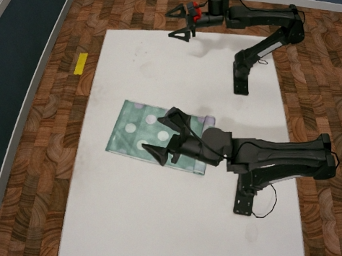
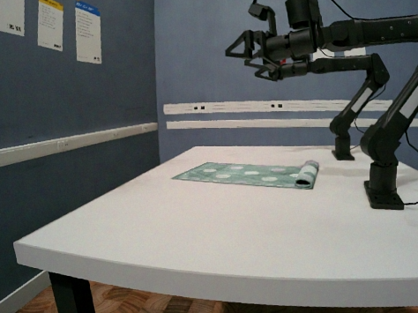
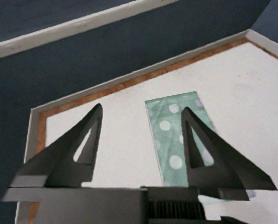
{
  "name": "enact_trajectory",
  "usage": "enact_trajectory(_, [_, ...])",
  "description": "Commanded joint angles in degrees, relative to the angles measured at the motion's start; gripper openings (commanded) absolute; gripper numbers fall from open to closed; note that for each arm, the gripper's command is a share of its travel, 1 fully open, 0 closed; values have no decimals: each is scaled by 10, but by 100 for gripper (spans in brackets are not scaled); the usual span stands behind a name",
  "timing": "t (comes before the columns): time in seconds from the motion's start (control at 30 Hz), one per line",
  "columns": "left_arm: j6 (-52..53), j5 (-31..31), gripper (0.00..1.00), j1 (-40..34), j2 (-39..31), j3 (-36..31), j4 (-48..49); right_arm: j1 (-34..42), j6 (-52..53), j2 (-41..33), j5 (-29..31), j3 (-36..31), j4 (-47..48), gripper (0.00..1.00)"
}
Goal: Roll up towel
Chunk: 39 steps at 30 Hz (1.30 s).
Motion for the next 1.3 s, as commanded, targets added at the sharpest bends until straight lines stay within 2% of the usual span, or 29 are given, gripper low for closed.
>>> enact_trajectory(0.0, [71,108,99,31,-28,-33,-24,28,-49,-40,-30,-34,-35,99])
enact_trajectory(0.27, [257,281,99,110,-52,-103,-99,145,-131,-96,-28,-110,-99,99])
enact_trajectory(0.37, [284,296,99,117,-53,-111,-113,165,-140,-100,-23,-118,-106,99])
enact_trajectory(0.4, [345,329,99,133,-45,-109,-152,197,-143,-105,-4,-126,-117,99])
enact_trajectory(0.57, [510,373,99,154,-35,-135,-244,301,-169,-96,27,-159,-136,99])
enact_trajectory(0.7, [644,375,99,160,-26,-156,-322,390,-174,-71,61,-179,-139,99])
enact_trajectory(0.87, [809,345,98,155,3,-163,-421,480,-172,-13,87,-193,-123,98])
enact_trajectory(0.93, [809,345,98,155,3,-163,-421,480,-172,-13,87,-193,-123,98])
enact_trajectory(0.97, [884,323,98,150,36,-140,-475,498,-167,13,94,-193,-109,98])
enact_trajectory(1.03, [938,302,98,142,59,-136,-504,522,-168,40,96,-194,-100,98])
enact_trajectory(1.27, [1050,246,98,113,129,-131,-539,576,-169,132,95,-184,-64,98])
